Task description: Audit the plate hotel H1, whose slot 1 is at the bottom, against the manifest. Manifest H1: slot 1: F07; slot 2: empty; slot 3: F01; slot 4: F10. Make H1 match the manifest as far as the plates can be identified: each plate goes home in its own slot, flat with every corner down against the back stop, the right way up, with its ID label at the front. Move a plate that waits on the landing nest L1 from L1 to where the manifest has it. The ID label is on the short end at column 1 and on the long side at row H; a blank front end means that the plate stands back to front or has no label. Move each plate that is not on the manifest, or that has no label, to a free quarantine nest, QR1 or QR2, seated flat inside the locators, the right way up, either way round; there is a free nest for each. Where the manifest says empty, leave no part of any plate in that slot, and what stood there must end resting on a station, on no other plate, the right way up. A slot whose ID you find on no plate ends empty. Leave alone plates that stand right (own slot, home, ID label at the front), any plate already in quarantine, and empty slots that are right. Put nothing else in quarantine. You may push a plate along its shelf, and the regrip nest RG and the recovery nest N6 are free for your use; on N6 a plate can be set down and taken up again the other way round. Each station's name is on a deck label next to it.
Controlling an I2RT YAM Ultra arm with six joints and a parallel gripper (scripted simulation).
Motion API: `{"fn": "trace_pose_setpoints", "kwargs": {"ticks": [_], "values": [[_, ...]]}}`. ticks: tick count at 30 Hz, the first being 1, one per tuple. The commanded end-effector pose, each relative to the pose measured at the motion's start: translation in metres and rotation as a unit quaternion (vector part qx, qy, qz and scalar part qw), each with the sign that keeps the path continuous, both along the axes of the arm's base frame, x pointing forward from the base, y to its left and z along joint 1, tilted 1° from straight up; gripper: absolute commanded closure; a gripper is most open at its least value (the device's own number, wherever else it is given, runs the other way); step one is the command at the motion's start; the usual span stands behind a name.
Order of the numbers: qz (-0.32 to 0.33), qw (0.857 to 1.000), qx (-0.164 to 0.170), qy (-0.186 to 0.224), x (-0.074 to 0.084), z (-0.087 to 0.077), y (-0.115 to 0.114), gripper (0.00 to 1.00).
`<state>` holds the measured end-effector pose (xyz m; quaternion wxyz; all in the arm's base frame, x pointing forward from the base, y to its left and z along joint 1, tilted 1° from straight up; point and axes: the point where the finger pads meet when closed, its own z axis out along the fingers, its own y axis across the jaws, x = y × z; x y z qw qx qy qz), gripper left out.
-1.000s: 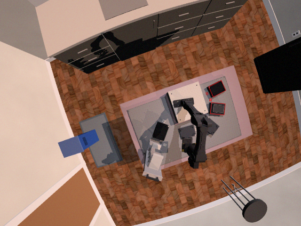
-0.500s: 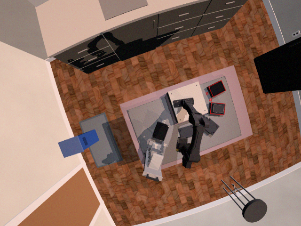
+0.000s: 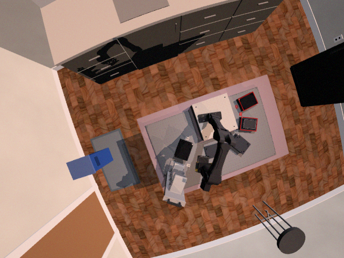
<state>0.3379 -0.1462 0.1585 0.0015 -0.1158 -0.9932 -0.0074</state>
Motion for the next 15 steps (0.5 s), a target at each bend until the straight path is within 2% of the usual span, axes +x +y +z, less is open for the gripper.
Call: {"fn": "trace_pose_setpoints", "kwargs": {"ticks": [1,4,11,15], "values": [[-0.029,1.000,-0.003,-0.007,-0.004,0.005,-0.007,0.14],[-0.041,0.999,-0.003,-0.007,-0.006,0.005,-0.010,0.14],[-0.122,0.993,-0.003,-0.006,-0.019,0.005,-0.029,0.14],[-0.127,0.992,-0.003,-0.006,-0.027,0.005,-0.040,0.14]]}}
